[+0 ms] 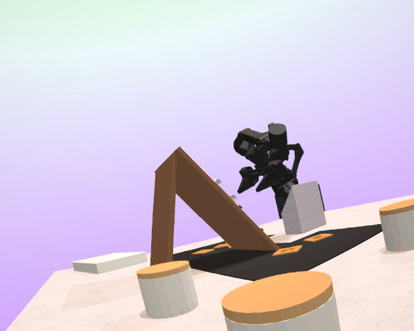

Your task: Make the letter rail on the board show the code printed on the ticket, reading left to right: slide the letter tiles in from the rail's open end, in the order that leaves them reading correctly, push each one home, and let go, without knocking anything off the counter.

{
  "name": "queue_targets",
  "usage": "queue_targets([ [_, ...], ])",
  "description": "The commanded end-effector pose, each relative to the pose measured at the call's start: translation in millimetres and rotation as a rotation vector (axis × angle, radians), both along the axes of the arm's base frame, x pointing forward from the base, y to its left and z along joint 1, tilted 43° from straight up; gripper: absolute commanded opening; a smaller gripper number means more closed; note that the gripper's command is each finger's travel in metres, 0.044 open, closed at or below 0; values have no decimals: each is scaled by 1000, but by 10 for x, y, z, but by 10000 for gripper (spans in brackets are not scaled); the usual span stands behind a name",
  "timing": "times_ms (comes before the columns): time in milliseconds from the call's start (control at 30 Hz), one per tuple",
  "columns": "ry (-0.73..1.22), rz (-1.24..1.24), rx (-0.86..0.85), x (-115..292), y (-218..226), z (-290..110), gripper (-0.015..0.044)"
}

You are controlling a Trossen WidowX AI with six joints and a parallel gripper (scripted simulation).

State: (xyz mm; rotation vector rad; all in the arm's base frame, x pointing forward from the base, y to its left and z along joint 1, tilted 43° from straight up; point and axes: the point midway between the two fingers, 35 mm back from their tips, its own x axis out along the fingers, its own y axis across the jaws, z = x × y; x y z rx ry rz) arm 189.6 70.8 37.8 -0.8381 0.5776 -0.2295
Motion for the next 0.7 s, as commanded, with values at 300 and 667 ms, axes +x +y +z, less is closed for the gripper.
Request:
queue_targets([
  [300,4,-12,9,1,-16,-18,440],
  [667,581,445,-611,318,697,700,440],
])
